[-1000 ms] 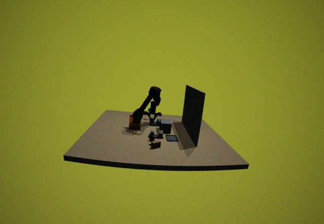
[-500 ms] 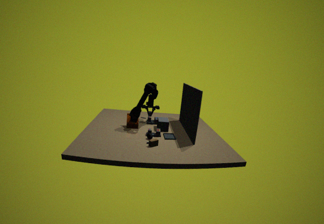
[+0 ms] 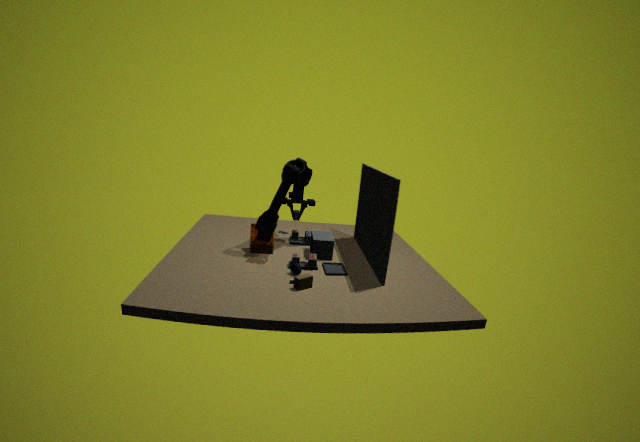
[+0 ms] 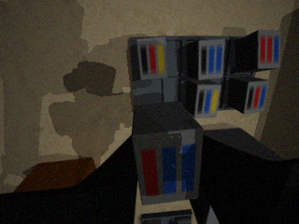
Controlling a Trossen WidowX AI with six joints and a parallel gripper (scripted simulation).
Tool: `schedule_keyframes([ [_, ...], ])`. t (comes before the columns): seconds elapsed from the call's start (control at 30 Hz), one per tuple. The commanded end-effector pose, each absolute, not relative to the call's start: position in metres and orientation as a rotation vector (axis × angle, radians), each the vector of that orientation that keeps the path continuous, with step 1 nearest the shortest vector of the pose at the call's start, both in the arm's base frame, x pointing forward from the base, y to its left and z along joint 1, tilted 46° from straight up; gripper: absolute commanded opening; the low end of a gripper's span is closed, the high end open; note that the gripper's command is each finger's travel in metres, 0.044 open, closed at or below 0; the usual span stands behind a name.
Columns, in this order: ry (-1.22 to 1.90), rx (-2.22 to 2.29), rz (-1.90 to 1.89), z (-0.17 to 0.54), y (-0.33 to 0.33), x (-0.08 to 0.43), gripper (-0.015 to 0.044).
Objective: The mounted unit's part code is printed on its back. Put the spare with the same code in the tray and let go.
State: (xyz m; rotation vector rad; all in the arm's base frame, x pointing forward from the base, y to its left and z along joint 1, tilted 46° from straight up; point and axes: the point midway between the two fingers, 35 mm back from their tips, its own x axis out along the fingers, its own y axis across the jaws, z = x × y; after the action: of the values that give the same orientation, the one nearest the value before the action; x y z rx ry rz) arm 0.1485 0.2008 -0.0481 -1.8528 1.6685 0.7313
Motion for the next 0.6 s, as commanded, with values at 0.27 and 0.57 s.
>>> schedule_keyframes([
  [0.27,1.641,-1.824,0.784,-0.014,0.199,0.191,0.0000],
  [0.57,1.608,-1.799,0.836,0.026,0.178,0.238,0.0000],
])
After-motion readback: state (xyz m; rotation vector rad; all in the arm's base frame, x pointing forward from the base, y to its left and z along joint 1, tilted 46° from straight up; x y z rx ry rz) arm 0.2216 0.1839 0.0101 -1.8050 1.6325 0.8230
